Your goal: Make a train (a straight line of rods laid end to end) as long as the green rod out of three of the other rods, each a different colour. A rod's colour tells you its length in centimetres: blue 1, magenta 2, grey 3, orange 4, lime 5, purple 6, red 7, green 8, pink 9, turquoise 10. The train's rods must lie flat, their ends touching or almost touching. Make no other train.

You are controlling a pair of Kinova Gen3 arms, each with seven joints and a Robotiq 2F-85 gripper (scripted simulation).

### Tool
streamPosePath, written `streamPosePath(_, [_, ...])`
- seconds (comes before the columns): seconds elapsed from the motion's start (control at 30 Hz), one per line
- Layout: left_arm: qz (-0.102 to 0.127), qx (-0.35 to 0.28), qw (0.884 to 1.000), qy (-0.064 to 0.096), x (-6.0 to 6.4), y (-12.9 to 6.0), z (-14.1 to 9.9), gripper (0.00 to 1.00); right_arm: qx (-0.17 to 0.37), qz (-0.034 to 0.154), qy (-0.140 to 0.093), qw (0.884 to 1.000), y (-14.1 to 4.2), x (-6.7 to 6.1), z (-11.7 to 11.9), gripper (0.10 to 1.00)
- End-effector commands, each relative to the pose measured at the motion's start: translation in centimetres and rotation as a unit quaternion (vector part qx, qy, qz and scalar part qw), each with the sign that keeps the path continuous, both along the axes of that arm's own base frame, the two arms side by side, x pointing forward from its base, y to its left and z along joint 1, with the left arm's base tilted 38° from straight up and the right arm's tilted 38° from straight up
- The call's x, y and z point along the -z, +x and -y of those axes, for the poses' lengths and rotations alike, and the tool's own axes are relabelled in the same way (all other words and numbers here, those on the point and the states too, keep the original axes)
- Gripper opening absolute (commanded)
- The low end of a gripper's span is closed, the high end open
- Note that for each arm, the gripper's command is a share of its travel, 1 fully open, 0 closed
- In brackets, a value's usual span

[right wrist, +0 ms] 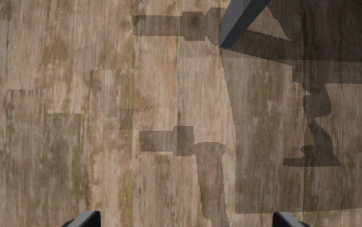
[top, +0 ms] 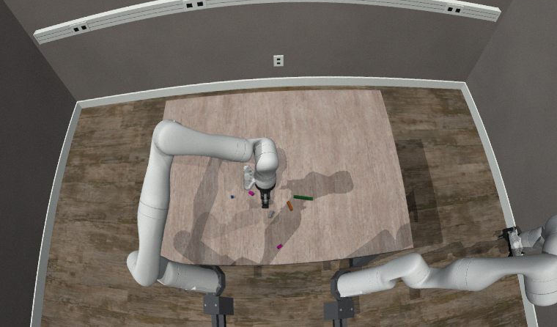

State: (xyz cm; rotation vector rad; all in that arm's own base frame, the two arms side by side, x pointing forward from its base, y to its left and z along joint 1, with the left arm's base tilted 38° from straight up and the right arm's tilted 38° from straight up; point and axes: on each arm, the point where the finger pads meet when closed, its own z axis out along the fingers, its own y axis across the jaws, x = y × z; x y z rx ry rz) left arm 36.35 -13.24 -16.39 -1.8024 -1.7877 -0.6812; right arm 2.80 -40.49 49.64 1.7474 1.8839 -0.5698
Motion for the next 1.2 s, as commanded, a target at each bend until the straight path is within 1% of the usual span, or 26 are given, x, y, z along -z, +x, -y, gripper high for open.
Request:
streamPosePath(0.0, [-0.034, 0.038, 0.999, -0.003, 0.1, 0.2, 0.1, 1.000, 0.000, 0.000, -0.001, 1.000, 0.0, -0.1, 0.0, 1.000])
streamPosePath(0.2, [-0.096, 0.115, 0.989, -0.009, 0.5, 0.4, 0.2, 1.000, 0.000, 0.000, -0.001, 1.000, 0.0, -0.1, 0.0, 1.000])
streamPosePath(0.4, [-0.145, 0.178, 0.973, -0.014, 0.9, 0.7, 0.3, 1.000, 0.000, 0.000, -0.001, 1.000, 0.0, -0.1, 0.0, 1.000])
streamPosePath(0.47, [-0.145, 0.178, 0.973, -0.014, 0.9, 0.7, 0.3, 1.000, 0.000, 0.000, -0.001, 1.000, 0.0, -0.1, 0.0, 1.000])
streamPosePath(0.67, [-0.181, 0.227, 0.957, -0.018, 1.1, 0.9, 0.5, 1.000, 0.000, 0.000, -0.001, 1.000, 0.0, -0.1, 0.0, 1.000])
streamPosePath(0.87, [-0.206, 0.261, 0.943, -0.021, 1.3, 1.1, 0.6, 1.000, 0.000, 0.000, -0.001, 1.000, 0.0, -0.1, 0.0, 1.000])
streamPosePath(0.97, [-0.215, 0.273, 0.937, -0.022, 1.3, 1.2, 0.6, 1.000, 0.000, 0.000, -0.001, 1.000, 0.0, -0.1, 0.0, 1.000])
streamPosePath(1.03, [-0.215, 0.273, 0.937, -0.022, 1.3, 1.2, 0.6, 1.000, 0.000, 0.000, -0.001, 1.000, 0.0, -0.1, 0.0, 1.000])
streamPosePath(1.17, [-0.222, 0.284, 0.932, -0.022, 1.4, 1.2, 0.7, 1.000, 0.000, 0.000, -0.001, 1.000, 0.0, -0.1, 0.0, 1.000])
